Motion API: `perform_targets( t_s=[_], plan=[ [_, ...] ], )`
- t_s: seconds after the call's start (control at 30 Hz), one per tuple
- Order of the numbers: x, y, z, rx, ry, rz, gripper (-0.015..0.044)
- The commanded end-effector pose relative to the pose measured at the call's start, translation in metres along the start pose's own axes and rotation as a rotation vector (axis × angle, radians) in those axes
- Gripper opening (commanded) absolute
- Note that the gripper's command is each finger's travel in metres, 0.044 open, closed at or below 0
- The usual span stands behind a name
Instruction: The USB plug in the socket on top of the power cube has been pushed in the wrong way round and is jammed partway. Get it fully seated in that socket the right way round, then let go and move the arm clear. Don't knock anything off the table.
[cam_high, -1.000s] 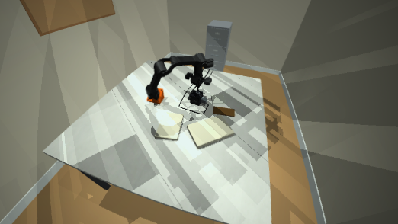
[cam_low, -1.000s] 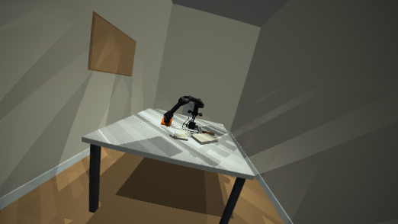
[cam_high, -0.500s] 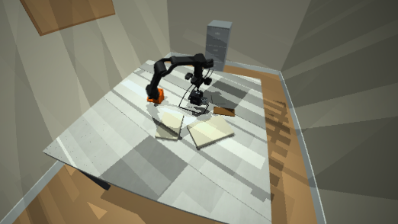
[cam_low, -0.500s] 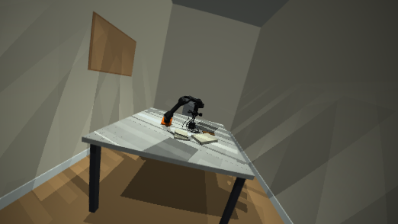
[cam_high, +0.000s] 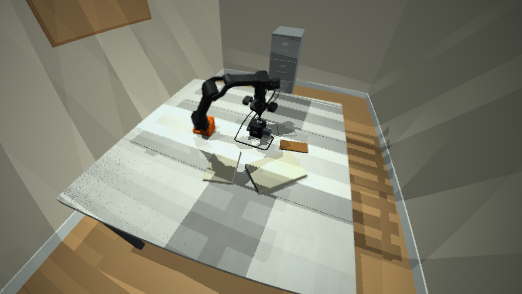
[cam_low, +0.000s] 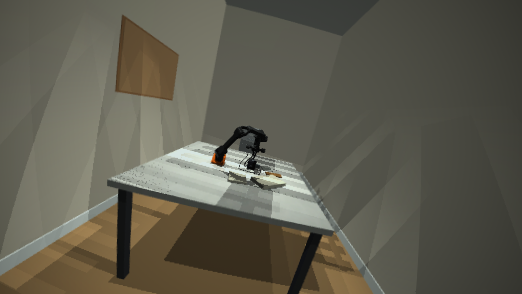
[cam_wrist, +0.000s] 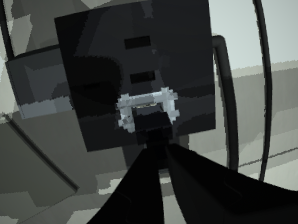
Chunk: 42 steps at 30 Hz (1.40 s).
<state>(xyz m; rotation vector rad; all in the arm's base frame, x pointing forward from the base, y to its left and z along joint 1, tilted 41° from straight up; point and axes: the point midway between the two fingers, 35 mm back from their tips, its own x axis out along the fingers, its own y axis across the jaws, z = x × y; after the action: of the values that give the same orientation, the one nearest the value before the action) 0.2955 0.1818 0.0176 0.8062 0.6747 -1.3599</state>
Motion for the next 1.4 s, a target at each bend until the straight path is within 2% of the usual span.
perform_targets(
  t_s=[0.0,1.37],
  plan=[
    [0.0003,0.0,-0.0005,-0.006,0.003,0.0,0.0],
    [0.0052,0.0,0.0,-0.006,0.003,0.0,0.0]
  ],
)
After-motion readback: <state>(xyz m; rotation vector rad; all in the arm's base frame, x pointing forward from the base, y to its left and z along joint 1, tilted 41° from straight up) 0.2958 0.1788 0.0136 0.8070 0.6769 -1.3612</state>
